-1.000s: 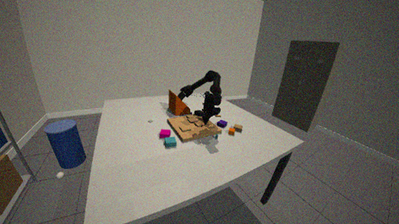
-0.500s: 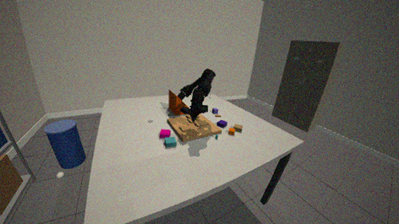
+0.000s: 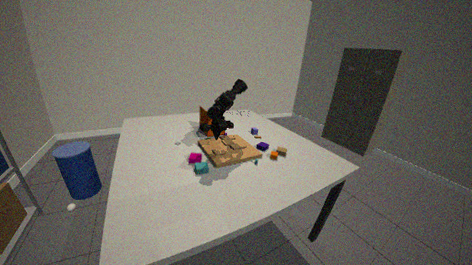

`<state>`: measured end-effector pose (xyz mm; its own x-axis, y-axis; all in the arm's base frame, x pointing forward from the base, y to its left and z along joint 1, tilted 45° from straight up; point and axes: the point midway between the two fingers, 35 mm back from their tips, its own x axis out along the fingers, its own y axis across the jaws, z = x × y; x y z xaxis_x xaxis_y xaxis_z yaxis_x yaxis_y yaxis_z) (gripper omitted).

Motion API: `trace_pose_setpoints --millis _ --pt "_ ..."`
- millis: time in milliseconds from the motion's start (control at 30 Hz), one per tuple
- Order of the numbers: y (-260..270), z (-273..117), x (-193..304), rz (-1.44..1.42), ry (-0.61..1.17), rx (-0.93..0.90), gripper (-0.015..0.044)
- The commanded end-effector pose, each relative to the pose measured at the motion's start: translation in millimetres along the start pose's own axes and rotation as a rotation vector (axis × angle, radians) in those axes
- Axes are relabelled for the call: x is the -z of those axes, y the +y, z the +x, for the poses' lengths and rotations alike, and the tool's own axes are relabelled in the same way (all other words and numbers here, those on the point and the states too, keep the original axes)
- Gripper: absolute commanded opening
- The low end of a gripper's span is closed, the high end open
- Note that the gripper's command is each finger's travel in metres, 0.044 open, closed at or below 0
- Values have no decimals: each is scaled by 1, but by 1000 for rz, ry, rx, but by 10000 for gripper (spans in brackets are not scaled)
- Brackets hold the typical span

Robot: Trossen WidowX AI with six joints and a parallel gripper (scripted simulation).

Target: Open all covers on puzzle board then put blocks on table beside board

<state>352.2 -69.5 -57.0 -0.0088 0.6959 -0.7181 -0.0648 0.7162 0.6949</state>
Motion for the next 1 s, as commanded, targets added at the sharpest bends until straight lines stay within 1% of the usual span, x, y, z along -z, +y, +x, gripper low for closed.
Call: trace_pose_setpoints --millis 0,600,967 --pt "-2 -1 2 -4 6 -4 0" --pt "-2 0 2 -4 6 -4 0" --pt "-3 10 1 -4 6 -3 0"
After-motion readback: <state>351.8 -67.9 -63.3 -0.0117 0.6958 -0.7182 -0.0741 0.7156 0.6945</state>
